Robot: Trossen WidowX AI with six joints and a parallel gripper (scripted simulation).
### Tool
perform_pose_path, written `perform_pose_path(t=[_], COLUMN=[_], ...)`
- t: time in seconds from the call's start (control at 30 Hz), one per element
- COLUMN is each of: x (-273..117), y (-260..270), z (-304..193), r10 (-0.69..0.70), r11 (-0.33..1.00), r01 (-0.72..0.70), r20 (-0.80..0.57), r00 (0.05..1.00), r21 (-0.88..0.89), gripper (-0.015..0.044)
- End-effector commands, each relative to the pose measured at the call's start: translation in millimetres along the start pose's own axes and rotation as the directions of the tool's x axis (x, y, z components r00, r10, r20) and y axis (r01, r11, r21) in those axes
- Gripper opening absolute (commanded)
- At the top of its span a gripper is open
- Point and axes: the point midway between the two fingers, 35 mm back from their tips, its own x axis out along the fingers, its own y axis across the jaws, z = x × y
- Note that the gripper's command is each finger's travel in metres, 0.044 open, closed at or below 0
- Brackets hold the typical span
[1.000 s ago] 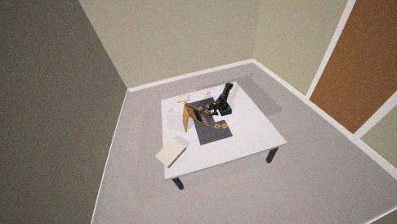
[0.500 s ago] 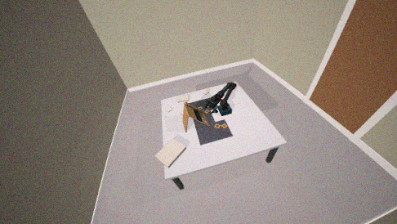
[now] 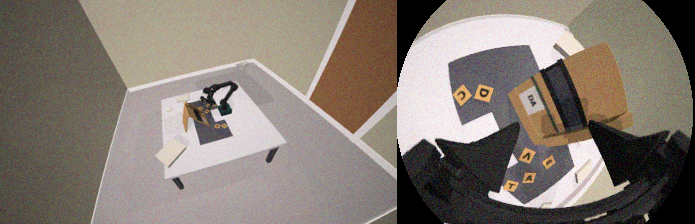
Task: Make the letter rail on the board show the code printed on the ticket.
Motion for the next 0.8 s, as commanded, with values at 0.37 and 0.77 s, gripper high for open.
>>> perform_pose_path(t=[0.37, 0.77], x=[-52.4, -53.1], y=[-57.2, -54.7], z=[1.3, 6.0], r10=[0.058, 0.060], r11=[0.903, 0.903], r01=[0.036, 0.035], r20=[0.206, 0.205], r00=[0.977, 0.977], r21=[-0.428, -0.428], gripper=[0.0440, 0.0440])
